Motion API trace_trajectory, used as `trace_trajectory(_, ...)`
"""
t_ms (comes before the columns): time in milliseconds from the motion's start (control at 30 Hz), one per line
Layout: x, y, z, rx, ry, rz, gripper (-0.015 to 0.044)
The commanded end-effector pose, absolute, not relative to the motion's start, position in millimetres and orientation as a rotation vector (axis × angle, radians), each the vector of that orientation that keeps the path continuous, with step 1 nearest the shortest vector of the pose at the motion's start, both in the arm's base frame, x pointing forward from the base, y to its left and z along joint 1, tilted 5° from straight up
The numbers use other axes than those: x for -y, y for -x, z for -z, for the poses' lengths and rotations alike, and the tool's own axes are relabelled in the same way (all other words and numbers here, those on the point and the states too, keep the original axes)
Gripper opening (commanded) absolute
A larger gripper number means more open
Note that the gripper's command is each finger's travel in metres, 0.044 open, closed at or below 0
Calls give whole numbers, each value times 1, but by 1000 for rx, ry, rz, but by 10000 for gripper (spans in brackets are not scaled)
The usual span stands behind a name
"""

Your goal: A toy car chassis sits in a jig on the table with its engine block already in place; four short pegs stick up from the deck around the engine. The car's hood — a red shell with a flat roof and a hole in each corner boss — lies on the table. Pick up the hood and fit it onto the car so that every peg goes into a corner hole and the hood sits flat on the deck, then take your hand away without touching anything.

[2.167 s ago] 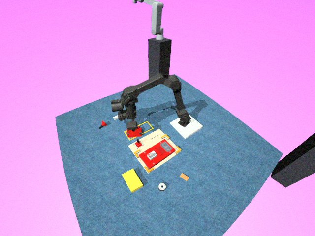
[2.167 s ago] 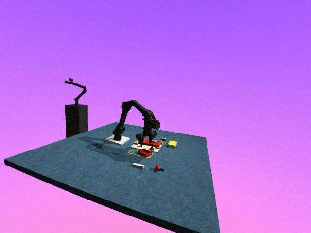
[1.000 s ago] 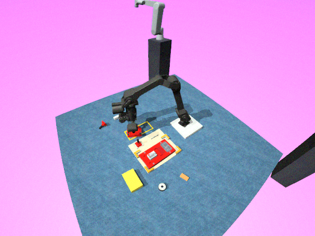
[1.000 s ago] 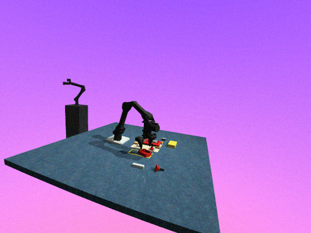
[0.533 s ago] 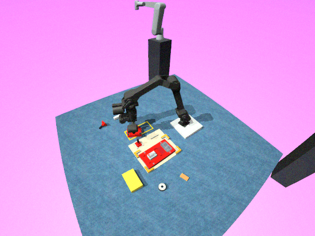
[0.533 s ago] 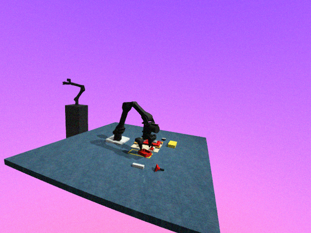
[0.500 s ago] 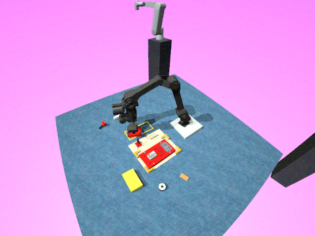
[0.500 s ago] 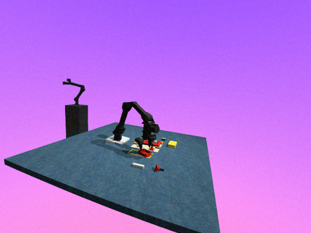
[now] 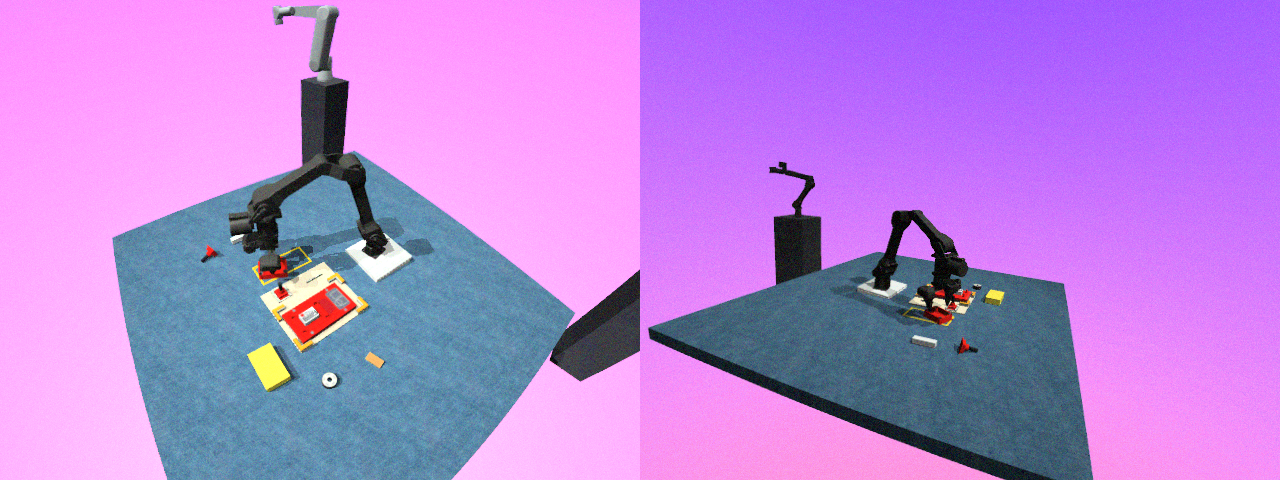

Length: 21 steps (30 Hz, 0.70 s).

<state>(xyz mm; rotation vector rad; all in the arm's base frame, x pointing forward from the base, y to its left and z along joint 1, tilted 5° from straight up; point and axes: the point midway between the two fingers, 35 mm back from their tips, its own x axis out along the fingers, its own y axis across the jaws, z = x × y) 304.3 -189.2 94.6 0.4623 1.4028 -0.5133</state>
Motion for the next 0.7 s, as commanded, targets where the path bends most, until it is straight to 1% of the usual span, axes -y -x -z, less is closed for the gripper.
trace_trajectory(0,189,-305,-92,-1401,-463,507,440)
trace_trajectory(667,190,-306,-83,-1402,-463,507,440)
